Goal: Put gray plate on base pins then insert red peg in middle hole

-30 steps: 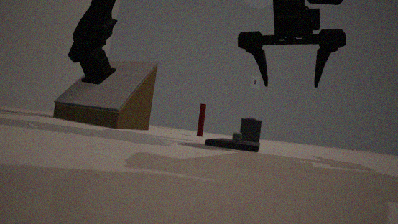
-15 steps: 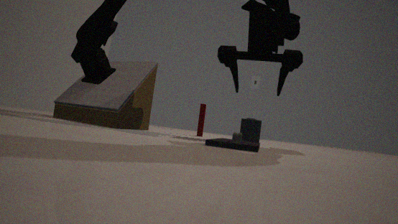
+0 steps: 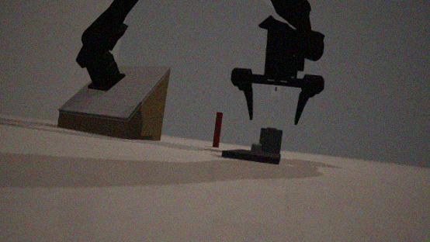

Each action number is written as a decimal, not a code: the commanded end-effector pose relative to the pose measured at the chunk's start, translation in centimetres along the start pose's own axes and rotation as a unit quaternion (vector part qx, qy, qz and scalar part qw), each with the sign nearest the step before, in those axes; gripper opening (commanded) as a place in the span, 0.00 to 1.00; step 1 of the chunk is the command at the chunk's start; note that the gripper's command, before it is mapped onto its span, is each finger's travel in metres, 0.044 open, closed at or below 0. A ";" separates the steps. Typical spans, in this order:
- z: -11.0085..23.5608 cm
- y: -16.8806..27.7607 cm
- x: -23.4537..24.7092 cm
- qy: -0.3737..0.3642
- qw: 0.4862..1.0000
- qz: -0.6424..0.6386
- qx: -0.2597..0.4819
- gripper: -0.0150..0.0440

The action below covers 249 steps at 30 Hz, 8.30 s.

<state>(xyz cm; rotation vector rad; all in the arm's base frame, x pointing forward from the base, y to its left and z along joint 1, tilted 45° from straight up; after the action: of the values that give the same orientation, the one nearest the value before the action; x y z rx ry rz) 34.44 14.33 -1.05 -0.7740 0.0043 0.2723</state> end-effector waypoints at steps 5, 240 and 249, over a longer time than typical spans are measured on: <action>-1.4 0.1 -0.1 0.001 1.000 0.004 -0.002 1.00; -4.2 -14.2 -3.9 0.001 0.999 -0.042 -0.004 0.43; -4.2 -14.2 -3.9 0.001 0.999 -0.042 -0.004 0.83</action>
<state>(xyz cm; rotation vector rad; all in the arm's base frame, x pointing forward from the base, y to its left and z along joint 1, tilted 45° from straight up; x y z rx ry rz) 34.54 0.79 6.13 -0.7814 -0.0269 0.1937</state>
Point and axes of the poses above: the point midway between the two fingers, 35 mm back from their tips, its own z axis back along the fingers, its own x axis across the jaws, y = z × x, the point moved 7 cm from there along z, back along the fingers, and after that the axes turned 7 degrees about z, right-handed, at the moved point
